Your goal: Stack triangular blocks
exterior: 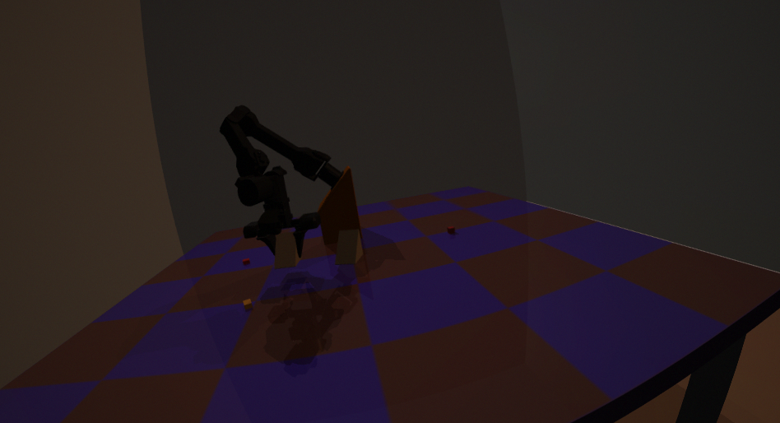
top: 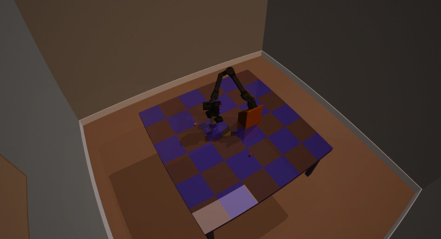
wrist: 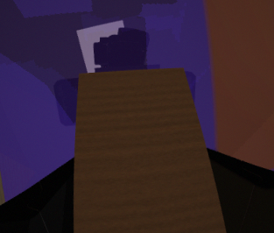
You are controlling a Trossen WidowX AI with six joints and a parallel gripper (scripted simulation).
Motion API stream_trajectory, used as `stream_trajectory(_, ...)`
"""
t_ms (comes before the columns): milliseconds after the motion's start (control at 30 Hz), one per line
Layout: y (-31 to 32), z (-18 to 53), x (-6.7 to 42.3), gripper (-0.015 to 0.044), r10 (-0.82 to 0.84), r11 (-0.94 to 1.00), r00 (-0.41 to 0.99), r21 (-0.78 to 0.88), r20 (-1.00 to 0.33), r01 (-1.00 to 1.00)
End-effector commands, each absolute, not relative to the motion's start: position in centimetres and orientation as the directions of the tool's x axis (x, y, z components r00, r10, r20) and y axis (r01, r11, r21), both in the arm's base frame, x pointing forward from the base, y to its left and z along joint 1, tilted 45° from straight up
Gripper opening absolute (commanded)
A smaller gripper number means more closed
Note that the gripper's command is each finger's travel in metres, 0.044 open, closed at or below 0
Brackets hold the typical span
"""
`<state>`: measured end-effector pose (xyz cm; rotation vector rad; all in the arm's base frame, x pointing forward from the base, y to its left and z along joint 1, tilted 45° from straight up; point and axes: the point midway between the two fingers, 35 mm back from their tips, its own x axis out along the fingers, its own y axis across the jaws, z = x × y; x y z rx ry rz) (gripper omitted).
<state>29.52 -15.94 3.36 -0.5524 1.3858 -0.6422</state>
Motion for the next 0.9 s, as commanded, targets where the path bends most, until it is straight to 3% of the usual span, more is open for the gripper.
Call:
stream_trajectory(0, -15.93, 3.29, 29.5, 0.0, -0.701, 0.712, 0.067, -0.69, -0.71, 0.13)
stream_trajectory(867, -15.89, 3.23, 29.53, 0.0, -0.699, 0.527, 0.069, -0.447, -0.712, 0.723)
